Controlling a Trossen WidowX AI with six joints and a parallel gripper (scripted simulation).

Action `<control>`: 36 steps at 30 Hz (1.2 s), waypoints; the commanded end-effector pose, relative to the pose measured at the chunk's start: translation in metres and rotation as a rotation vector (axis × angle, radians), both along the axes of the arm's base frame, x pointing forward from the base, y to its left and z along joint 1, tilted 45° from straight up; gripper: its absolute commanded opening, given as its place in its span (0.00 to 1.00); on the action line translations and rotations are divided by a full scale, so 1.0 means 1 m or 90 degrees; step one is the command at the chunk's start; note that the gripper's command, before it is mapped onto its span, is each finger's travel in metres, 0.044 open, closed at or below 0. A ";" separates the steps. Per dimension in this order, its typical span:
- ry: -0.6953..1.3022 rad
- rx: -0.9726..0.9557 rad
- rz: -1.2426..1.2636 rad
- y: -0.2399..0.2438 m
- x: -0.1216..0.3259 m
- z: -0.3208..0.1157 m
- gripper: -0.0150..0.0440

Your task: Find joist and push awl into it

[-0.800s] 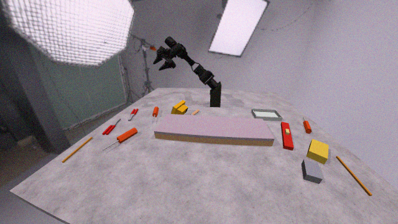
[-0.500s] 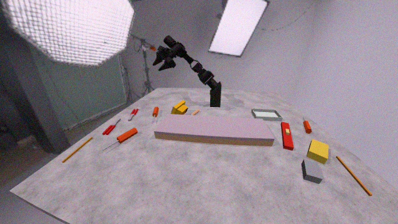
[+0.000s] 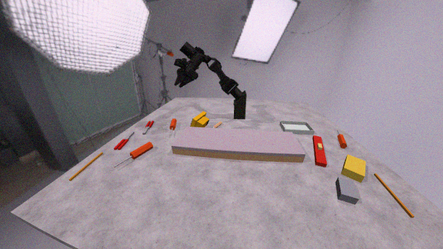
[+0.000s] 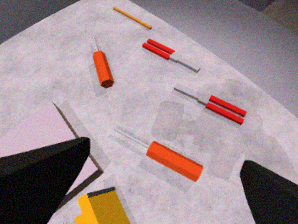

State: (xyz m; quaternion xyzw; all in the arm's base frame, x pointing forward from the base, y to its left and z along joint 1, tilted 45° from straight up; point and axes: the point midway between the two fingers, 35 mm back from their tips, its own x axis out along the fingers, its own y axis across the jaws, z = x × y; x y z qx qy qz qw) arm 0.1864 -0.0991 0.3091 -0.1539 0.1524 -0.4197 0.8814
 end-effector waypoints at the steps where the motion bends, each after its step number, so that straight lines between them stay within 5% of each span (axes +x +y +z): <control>1: -0.050 0.197 -0.083 -0.003 0.030 -0.069 1.00; 20: -0.231 0.475 -0.446 -0.016 0.022 -0.182 1.00; 36: -0.239 0.479 -0.462 -0.017 0.021 -0.186 1.00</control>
